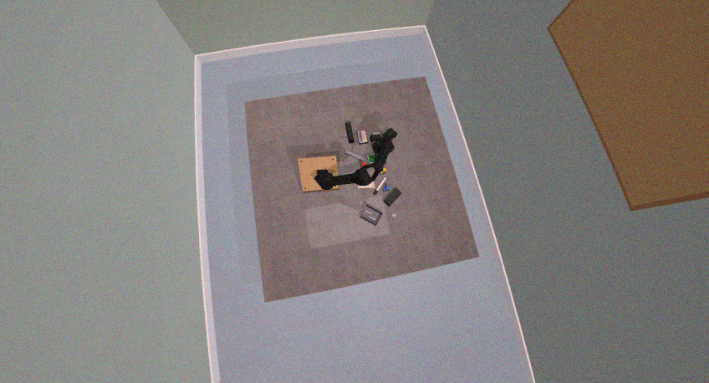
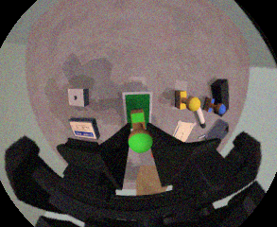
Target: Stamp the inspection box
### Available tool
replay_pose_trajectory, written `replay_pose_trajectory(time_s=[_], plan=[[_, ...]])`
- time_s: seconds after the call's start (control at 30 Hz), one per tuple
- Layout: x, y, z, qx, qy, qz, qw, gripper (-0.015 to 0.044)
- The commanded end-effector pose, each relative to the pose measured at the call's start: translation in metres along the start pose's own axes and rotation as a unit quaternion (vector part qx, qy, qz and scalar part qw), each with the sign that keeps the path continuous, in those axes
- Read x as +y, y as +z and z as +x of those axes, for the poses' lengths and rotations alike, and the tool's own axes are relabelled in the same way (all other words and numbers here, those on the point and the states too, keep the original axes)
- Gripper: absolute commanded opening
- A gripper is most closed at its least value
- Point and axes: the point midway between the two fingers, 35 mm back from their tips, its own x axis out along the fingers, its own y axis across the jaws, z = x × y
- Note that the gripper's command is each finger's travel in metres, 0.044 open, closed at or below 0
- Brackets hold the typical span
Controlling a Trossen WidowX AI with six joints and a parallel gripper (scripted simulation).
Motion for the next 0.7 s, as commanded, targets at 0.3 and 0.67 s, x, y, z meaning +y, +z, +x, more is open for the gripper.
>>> replay_pose_trajectory(time_s=[0.3,0.67], plan=[[-0.001,0.0,0.009,-0.001,-0.002,-0.002,1.0,0.0],[-0.001,0.0,0.016,-0.001,-0.002,-0.002,1.0,0.0]])
